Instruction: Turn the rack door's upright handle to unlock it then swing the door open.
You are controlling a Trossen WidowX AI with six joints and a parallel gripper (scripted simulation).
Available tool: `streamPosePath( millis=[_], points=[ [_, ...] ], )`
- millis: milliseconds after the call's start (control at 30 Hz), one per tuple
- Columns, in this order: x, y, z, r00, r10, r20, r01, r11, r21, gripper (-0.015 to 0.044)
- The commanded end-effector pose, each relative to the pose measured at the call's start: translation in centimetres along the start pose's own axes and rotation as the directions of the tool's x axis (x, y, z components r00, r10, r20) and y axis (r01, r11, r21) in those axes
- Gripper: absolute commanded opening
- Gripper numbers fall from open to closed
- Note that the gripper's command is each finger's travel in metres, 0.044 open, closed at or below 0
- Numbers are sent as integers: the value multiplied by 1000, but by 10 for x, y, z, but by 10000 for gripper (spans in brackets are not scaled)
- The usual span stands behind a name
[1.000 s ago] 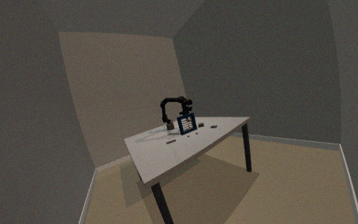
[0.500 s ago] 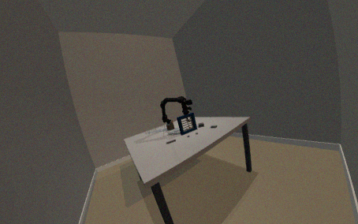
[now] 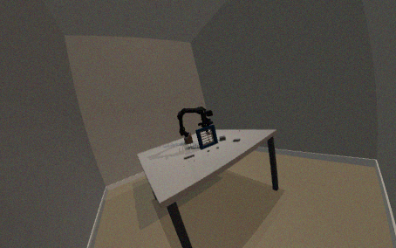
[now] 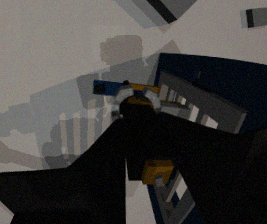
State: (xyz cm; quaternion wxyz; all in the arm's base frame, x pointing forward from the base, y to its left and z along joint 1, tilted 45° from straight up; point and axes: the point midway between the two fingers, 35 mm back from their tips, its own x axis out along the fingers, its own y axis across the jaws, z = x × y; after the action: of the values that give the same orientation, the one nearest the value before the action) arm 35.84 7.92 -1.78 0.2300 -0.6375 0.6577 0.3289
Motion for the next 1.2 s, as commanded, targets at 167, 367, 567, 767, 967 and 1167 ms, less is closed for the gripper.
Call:
streamPosePath(
  millis=[167,367,567,767,967,1167],
  points=[
    [0,0,-1,1000,0,-5,0,997,-72,16],
    [0,0,-1,1000,0,-5,0,997,-72,147],
    [0,0,-1,1000,0,-5,0,997,-72,288],
    [0,0,-1,1000,0,-5,1,989,150,288],
    [0,0,-1,1000,0,-5,2,902,433,288],
    [0,0,-1,1000,0,-5,4,735,678,288]
  ],
)
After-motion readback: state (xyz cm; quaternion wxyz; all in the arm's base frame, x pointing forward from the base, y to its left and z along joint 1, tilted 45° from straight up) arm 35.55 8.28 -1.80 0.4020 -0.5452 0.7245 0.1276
